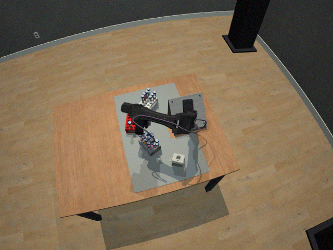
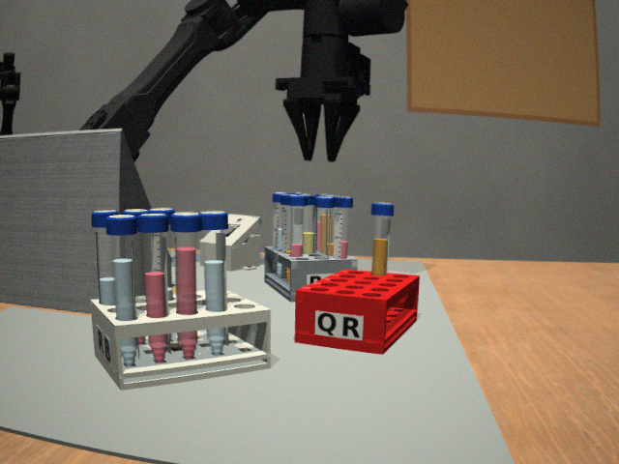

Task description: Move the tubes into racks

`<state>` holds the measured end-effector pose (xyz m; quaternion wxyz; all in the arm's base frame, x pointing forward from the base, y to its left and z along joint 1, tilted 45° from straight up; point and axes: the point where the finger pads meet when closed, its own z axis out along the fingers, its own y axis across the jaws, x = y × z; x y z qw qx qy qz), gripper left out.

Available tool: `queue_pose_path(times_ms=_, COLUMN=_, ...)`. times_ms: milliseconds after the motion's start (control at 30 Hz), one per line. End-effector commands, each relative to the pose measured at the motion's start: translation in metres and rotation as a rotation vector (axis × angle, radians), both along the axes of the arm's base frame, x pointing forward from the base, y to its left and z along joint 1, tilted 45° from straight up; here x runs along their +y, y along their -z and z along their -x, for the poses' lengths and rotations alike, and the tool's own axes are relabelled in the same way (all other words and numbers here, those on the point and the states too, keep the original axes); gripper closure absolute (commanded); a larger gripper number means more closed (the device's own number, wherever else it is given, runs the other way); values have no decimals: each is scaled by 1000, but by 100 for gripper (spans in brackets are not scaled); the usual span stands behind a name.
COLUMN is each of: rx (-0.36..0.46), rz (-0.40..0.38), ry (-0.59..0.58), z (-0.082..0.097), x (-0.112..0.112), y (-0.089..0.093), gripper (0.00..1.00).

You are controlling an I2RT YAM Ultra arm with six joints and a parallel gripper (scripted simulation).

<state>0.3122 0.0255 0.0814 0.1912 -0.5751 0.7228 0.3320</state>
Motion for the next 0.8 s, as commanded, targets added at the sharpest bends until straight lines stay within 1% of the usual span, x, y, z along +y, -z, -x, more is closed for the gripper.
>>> queue_pose_path(times_ms=0, rx=-7, rz=-13, ry=25, z=-5, x=1, y=4, gripper=70)
queue_pose_path(times_ms=33, rx=-44, rz=-2, ry=44, z=-16, x=-8, y=0, gripper=70)
queue_pose_path(times_ms=67, rx=-12, rz=-12, ry=45, z=-8, x=-4, y=7, gripper=70)
queue_pose_path(times_ms=100, rx=-1, rz=-15, ry=42, z=-5, x=-1, y=10, gripper=70)
queue_pose_path(times_ms=167, rx=-5, rz=-14, ry=25, z=-5, x=7, y=12, gripper=70)
queue_pose_path(times_ms=367, rx=-3, rz=-14, ry=34, z=-5, x=11, y=20, gripper=70)
queue_pose_path(times_ms=500, rx=2, rz=-15, ry=24, z=-4, x=19, y=27, gripper=70)
queue_pose_path(times_ms=567, rx=2, rz=-15, ry=24, z=-4, x=19, y=27, gripper=70)
queue_pose_path(times_ms=600, rx=-38, rz=-5, ry=44, z=-14, x=11, y=20, gripper=70)
queue_pose_path(times_ms=633, rx=-19, rz=-10, ry=44, z=-6, x=14, y=23, gripper=70)
queue_pose_path(times_ms=700, rx=-25, rz=-8, ry=24, z=-5, x=23, y=23, gripper=70)
queue_pose_path(times_ms=767, rx=-32, rz=-7, ry=24, z=-5, x=25, y=24, gripper=70)
